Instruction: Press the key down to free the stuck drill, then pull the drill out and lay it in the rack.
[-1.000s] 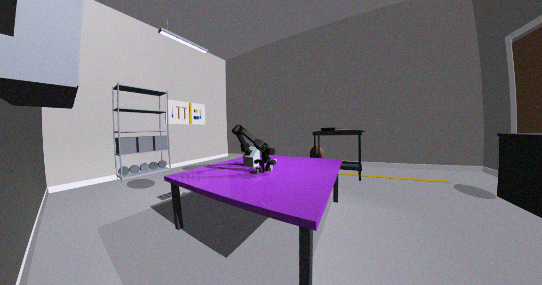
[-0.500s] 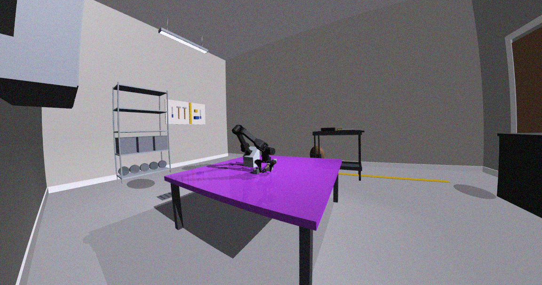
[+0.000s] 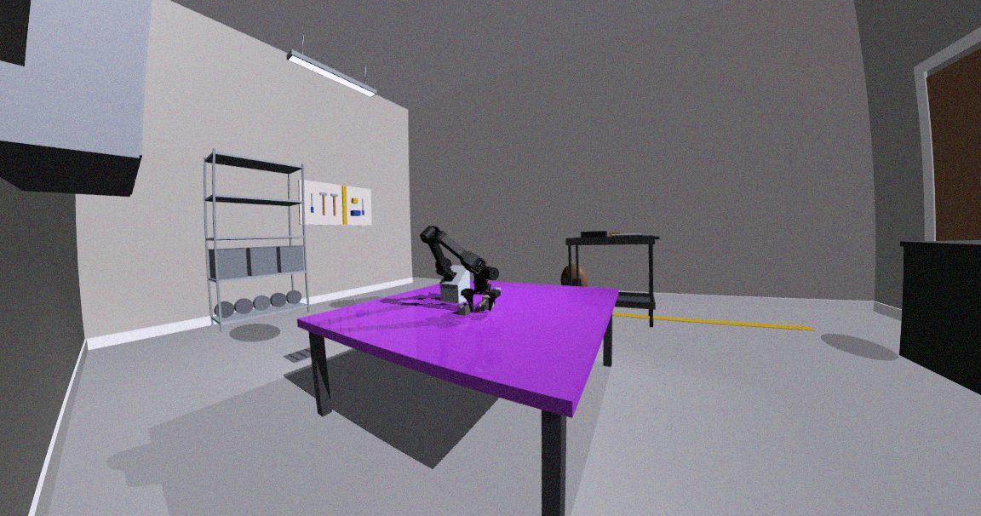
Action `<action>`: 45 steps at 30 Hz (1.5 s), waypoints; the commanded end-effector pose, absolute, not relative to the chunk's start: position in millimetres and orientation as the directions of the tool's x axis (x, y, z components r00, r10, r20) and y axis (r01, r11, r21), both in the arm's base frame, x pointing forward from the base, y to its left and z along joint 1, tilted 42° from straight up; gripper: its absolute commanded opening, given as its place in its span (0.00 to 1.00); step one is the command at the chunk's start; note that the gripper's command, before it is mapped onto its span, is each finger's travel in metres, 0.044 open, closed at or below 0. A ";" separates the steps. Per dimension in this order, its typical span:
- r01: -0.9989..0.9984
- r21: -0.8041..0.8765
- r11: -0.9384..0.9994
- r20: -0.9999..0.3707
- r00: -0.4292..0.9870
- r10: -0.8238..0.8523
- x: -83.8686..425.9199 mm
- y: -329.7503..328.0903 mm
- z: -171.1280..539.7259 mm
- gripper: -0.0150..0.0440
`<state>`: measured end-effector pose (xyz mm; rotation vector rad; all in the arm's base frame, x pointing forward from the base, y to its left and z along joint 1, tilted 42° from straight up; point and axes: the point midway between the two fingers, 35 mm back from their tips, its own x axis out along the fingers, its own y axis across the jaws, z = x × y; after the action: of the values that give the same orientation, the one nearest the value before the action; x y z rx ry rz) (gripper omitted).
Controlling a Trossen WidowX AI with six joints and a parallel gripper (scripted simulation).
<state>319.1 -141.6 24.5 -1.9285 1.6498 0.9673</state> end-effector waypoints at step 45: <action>-0.971 0.124 -0.204 -0.735 0.048 -0.676 315.0 -137.5 13.7 1.00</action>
<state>316.9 -137.5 16.4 -1.9289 1.6463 0.9647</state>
